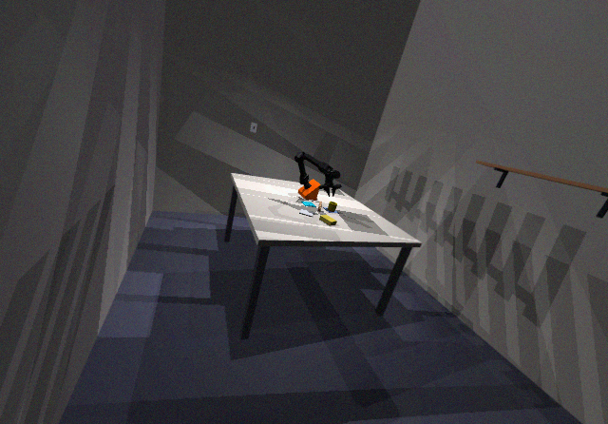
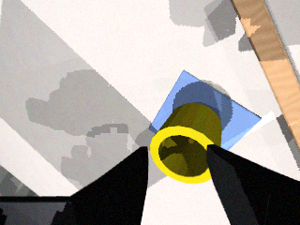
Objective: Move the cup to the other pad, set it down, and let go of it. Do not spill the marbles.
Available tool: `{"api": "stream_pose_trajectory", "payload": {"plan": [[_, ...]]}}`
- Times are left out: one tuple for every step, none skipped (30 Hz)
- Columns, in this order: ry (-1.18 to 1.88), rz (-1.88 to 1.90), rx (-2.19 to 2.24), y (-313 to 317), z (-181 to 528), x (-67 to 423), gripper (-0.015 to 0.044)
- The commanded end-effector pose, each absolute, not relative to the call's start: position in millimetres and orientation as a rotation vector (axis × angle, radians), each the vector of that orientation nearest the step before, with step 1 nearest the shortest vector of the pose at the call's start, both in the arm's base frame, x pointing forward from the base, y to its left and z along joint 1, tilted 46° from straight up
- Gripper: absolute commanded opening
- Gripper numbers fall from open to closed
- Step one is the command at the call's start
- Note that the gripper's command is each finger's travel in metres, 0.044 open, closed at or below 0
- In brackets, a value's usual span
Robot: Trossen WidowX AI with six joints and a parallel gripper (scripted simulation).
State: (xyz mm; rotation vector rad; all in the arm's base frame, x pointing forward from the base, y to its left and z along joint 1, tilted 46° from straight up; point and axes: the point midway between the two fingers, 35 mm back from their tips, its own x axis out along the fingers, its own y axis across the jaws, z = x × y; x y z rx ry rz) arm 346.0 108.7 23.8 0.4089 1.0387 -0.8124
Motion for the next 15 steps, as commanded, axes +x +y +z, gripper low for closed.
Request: {"api": "stream_pose_trajectory", "payload": {"plan": [[1.024, -1.035, 0.287, 116, -13, 323, 0.0167], [1.007, -1.079, 0.254, 116, -19, 318, 0.0167], [0.987, -1.119, 0.218, 117, -24, 313, 0.0167], [0.969, -1.147, 0.189, 117, -27, 310, 0.0167], [0.957, -1.163, 0.171, 117, -29, 308, 0.0167], [0.953, -1.168, 0.165, 117, -30, 308, 0.0167], [0.953, -1.168, 0.165, 117, -30, 308, 0.0167], [0.953, -1.168, 0.165, 117, -30, 308, 0.0167], [0.953, -1.168, 0.165, 117, -30, 308, 0.0167], [0.953, -1.168, 0.165, 117, -30, 308, 0.0167], [0.953, -1.168, 0.166, 118, -31, 309, 0.0167], [0.953, -1.168, 0.166, 118, -31, 309, 0.0167], [0.953, -1.168, 0.166, 118, -31, 309, 0.0167], [0.953, -1.168, 0.166, 118, -31, 309, 0.0167], [0.953, -1.168, 0.166, 117, -32, 309, 0.0167]]}}
